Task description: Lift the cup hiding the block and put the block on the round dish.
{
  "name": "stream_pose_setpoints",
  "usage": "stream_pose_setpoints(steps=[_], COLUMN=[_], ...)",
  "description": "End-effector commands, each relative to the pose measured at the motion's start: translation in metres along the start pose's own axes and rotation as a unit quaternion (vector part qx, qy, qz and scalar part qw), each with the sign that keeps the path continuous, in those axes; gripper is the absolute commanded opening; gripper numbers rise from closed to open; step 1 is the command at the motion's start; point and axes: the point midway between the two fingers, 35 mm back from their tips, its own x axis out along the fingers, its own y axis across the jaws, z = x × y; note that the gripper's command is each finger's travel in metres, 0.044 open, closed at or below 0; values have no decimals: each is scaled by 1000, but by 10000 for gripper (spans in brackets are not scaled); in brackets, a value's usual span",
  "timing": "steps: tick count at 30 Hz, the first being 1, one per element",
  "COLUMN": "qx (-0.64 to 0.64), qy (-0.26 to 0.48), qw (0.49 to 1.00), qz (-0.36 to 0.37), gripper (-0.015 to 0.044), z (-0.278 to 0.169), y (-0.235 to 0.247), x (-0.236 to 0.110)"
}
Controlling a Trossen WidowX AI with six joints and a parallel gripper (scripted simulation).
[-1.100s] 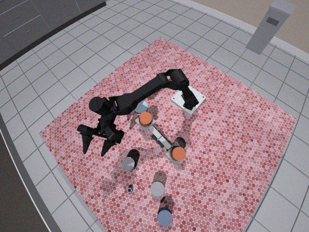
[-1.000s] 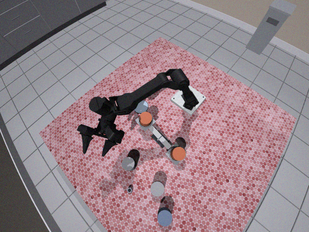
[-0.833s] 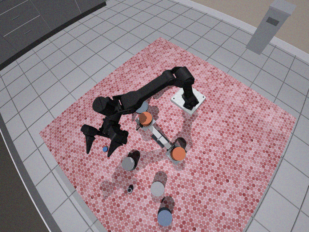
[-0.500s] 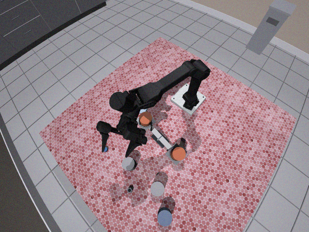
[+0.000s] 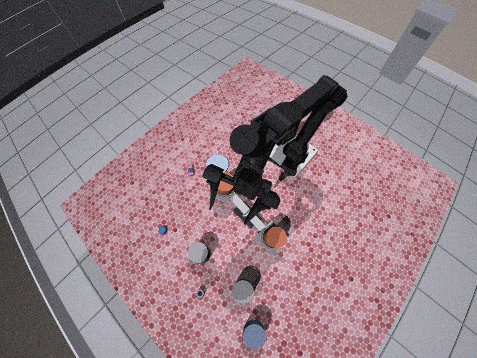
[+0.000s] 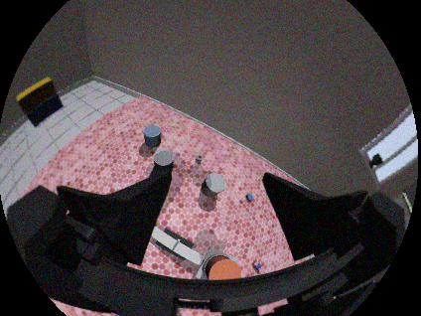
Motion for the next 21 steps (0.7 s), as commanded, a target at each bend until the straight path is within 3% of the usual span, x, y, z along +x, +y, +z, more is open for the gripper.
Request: stream_pose_setpoints(steps=[1,15,21], qx=[51,231,247], qy=[33,135,143], qw=[998,960,954], qz=[-8,-79,-90], gripper=[440,440,440], z=[-19,-118,-130], y=[19,76,79], x=[-22,-117,-126])
